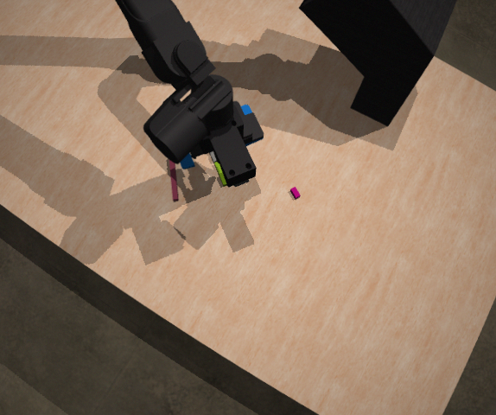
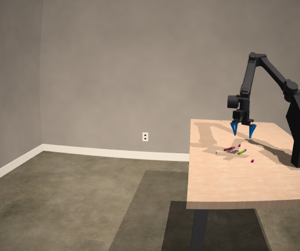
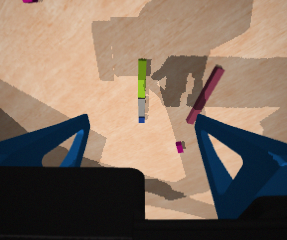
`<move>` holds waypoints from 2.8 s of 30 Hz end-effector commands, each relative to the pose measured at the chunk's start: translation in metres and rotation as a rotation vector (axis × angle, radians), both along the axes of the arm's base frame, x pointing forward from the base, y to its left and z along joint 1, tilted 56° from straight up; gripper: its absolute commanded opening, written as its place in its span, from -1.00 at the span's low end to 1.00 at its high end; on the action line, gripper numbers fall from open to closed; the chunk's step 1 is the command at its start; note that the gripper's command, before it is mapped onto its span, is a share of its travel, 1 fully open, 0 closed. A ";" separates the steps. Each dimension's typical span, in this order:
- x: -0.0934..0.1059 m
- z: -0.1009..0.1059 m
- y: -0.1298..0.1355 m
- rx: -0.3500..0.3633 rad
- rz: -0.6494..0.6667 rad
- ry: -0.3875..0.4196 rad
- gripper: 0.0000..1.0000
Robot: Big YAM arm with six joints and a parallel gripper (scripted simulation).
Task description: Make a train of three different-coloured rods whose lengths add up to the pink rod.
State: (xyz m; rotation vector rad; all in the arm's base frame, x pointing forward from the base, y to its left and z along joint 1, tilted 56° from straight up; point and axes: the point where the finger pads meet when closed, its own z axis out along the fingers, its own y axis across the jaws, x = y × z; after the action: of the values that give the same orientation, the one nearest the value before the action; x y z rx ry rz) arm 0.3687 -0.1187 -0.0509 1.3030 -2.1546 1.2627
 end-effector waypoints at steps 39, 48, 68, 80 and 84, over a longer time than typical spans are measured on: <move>-0.011 0.058 0.079 0.005 -0.017 -0.013 1.00; -0.010 0.057 0.087 0.009 0.002 -0.025 1.00; -0.010 0.057 0.087 0.008 0.005 -0.021 1.00; -0.010 0.057 0.087 0.008 0.005 -0.021 1.00; -0.010 0.057 0.087 0.008 0.005 -0.021 1.00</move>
State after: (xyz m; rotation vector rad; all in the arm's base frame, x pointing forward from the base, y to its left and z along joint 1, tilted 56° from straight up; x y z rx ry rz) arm 0.3529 -0.0379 0.0044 1.3022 -2.1531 1.2627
